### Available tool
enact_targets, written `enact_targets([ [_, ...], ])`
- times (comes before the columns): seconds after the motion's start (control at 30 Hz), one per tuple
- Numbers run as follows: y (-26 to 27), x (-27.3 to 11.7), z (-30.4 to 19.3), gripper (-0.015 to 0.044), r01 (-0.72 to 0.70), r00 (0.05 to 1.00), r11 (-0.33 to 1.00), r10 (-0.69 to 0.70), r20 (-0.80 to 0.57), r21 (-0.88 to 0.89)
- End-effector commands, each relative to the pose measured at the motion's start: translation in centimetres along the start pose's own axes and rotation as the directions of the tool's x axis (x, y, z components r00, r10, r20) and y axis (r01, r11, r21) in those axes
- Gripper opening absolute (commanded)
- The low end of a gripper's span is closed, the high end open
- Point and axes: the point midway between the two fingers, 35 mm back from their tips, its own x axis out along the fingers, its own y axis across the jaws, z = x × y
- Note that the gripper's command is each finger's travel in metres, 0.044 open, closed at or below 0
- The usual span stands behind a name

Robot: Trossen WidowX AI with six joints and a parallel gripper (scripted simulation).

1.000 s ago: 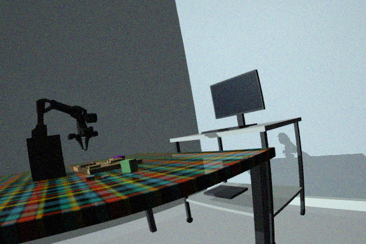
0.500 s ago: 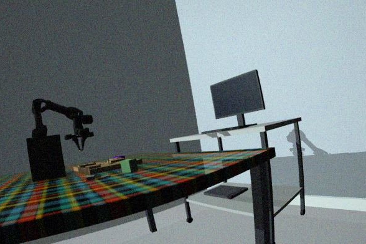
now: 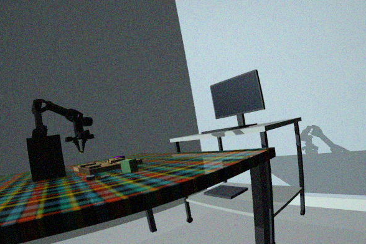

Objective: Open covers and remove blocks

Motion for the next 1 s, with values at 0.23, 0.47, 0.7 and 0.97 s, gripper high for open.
enact_targets([
  [0.23,0.1,2.1,0.2,0.0080,0.007,1.000,1.000,-0.007,0.006,0.005],
  [0.47,0.1,3.3,0.2,0.0080,0.007,1.000,1.000,-0.007,0.007,0.005],
  [0.7,0.1,4.4,0.2,0.0080,0.007,1.000,1.000,-0.007,0.006,0.005],
  [0.97,0.0,5.7,0.2,0.0080,0.006,1.000,1.000,-0.006,0.005,0.005],
])
